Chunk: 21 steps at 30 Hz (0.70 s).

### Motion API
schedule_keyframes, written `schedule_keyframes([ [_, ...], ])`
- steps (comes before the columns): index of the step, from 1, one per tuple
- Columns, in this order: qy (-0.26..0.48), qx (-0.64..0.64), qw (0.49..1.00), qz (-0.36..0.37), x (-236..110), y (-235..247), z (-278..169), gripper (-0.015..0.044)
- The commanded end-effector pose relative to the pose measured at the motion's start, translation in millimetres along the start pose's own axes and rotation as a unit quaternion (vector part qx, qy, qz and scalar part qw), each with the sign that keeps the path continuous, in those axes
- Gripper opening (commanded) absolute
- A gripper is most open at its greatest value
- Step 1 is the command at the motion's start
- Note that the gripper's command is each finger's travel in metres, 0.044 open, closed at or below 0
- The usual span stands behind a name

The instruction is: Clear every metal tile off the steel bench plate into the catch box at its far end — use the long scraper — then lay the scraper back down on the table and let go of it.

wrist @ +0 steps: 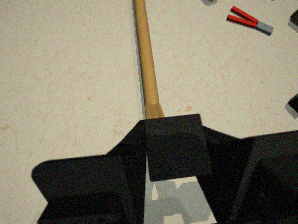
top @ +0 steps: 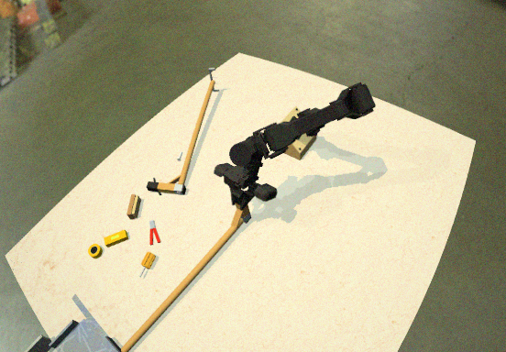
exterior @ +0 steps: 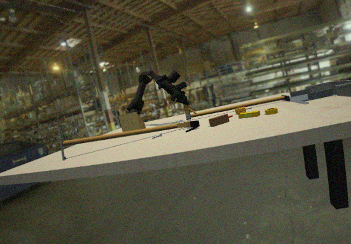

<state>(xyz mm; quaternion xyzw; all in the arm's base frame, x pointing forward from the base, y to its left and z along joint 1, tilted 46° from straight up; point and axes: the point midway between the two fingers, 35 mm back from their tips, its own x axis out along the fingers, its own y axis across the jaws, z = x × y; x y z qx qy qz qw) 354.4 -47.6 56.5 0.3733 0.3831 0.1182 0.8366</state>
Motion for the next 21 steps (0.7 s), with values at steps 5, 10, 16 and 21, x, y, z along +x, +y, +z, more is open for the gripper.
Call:
schedule_keyframes([
  [5,-0.009,-0.004,1.000,0.000,-8.8,0.2,-6.2,0.0000],
  [10,-0.009,-0.004,1.000,0.000,-12.3,0.1,-13.5,0.0000],
  [16,-0.010,-0.004,1.000,0.000,-16.4,-0.1,-22.4,0.0000],
  [21,-0.010,-0.004,1.000,0.000,-18.4,-0.9,-27.0,0.0000],
])
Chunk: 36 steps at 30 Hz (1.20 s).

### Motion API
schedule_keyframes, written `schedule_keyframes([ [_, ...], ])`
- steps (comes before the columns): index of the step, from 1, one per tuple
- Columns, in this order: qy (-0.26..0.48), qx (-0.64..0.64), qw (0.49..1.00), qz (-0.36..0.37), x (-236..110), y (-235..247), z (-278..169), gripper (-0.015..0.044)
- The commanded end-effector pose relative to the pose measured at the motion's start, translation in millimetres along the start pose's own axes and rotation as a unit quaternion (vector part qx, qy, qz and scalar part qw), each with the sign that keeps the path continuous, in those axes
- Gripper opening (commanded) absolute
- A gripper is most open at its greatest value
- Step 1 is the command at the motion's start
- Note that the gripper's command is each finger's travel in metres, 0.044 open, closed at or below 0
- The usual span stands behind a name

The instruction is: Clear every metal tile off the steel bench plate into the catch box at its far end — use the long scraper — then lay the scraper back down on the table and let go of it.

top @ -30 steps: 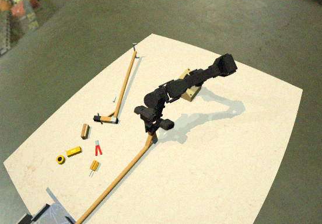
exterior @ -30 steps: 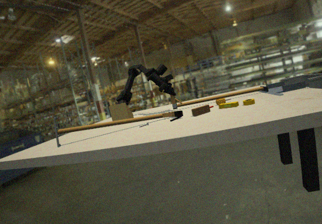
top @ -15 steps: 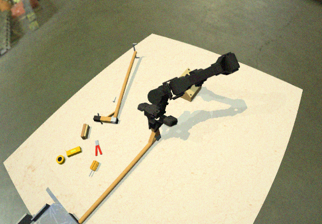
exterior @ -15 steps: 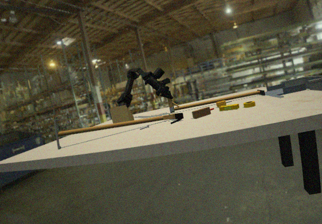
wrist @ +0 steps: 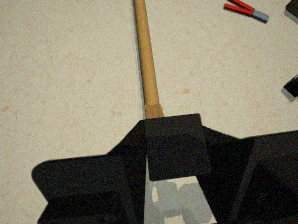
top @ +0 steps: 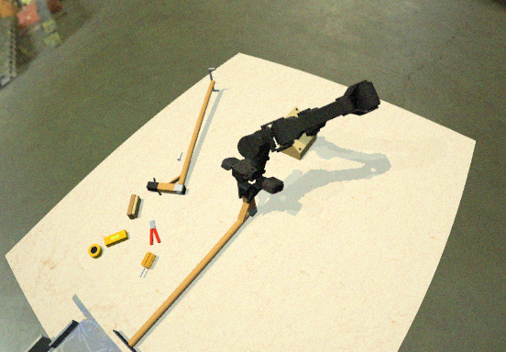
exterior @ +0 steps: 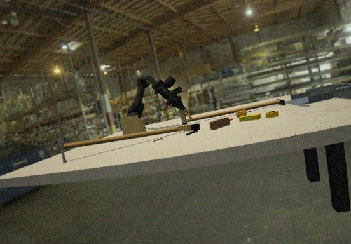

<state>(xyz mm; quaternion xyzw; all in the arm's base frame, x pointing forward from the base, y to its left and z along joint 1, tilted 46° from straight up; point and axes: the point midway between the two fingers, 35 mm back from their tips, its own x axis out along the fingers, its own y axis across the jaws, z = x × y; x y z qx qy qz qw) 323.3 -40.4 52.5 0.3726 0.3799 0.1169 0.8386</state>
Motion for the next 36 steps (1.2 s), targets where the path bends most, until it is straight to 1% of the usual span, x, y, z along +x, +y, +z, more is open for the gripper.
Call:
schedule_keyframes([
  [1,-0.006,-0.003,1.000,0.000,-3.0,-0.9,1.1,0.0000],
  [36,-0.003,0.002,1.000,-0.005,-6.5,-44.2,-8.2,0.0000],
])
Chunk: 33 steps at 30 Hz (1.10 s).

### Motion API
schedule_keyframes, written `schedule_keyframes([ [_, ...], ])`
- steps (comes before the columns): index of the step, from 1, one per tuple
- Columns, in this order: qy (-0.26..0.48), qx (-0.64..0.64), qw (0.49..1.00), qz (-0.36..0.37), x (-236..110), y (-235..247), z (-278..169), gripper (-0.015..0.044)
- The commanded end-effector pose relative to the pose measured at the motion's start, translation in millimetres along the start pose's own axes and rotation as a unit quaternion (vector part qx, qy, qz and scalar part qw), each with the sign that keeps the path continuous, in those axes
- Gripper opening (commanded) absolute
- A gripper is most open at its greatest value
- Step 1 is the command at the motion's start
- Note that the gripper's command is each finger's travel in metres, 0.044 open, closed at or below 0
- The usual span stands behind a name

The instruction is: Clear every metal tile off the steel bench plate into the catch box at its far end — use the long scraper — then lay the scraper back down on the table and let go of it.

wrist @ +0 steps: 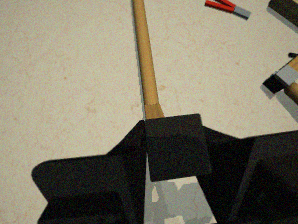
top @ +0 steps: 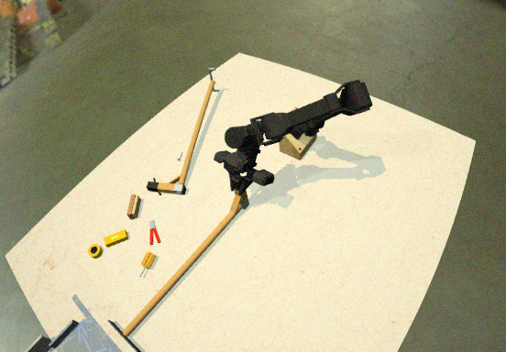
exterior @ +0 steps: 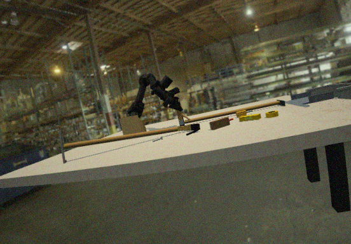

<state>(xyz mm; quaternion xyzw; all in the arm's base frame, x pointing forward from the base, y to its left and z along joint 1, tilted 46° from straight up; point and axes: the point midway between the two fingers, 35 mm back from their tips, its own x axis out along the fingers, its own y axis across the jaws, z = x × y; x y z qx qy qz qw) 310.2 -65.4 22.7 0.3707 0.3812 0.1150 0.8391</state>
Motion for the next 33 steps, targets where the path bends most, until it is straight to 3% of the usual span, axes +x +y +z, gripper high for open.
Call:
schedule_keyframes([
  [1,-0.004,0.003,1.000,-0.002,-2.0,-4.9,0.7,0.0000],
  [33,-0.005,0.005,1.000,-0.005,21.6,-12.9,33.2,0.0000],
])
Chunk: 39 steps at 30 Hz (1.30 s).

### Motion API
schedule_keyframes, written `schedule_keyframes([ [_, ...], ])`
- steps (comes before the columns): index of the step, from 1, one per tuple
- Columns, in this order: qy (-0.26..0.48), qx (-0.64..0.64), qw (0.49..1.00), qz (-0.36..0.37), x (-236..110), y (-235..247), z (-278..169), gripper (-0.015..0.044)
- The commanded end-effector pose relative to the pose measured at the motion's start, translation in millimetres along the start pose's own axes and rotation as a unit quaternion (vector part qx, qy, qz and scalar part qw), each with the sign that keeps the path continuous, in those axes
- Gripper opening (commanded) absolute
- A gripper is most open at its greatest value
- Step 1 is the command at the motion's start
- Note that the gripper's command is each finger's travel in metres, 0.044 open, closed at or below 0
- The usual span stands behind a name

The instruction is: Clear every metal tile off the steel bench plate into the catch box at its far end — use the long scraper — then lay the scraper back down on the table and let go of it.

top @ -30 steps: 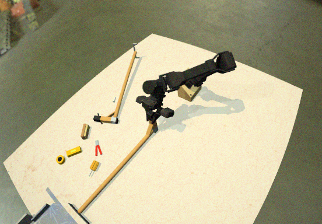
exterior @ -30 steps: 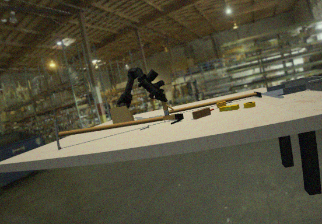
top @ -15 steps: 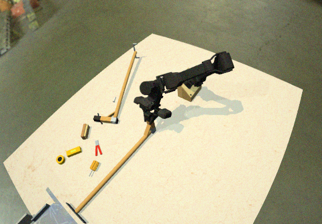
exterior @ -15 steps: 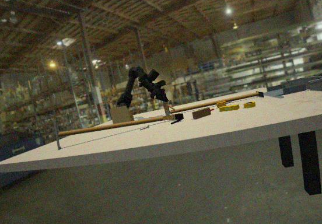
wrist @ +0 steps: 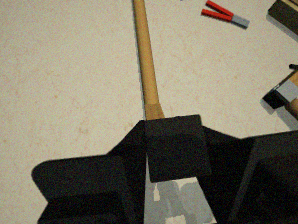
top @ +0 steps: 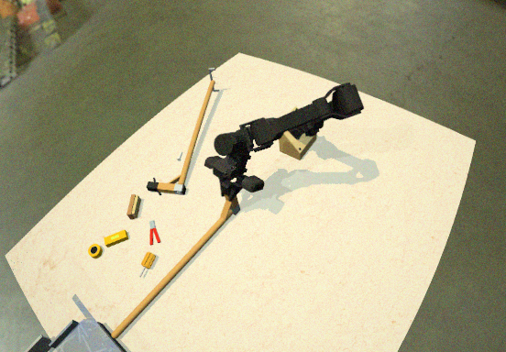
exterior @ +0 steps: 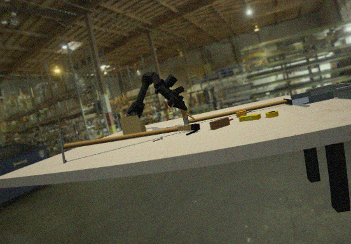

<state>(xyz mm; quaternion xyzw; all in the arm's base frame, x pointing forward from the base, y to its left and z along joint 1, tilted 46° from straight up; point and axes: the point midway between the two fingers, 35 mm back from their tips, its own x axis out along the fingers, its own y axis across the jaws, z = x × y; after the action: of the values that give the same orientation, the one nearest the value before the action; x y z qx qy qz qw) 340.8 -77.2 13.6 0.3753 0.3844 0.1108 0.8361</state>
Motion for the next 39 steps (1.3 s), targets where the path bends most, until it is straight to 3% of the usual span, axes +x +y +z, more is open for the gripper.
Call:
schedule_keyframes([
  [1,-0.007,-0.002,1.000,-0.002,2.3,-0.7,9.9,0.0000],
  [39,-0.010,-0.002,1.000,-0.002,38.7,7.3,56.7,0.0000],
])
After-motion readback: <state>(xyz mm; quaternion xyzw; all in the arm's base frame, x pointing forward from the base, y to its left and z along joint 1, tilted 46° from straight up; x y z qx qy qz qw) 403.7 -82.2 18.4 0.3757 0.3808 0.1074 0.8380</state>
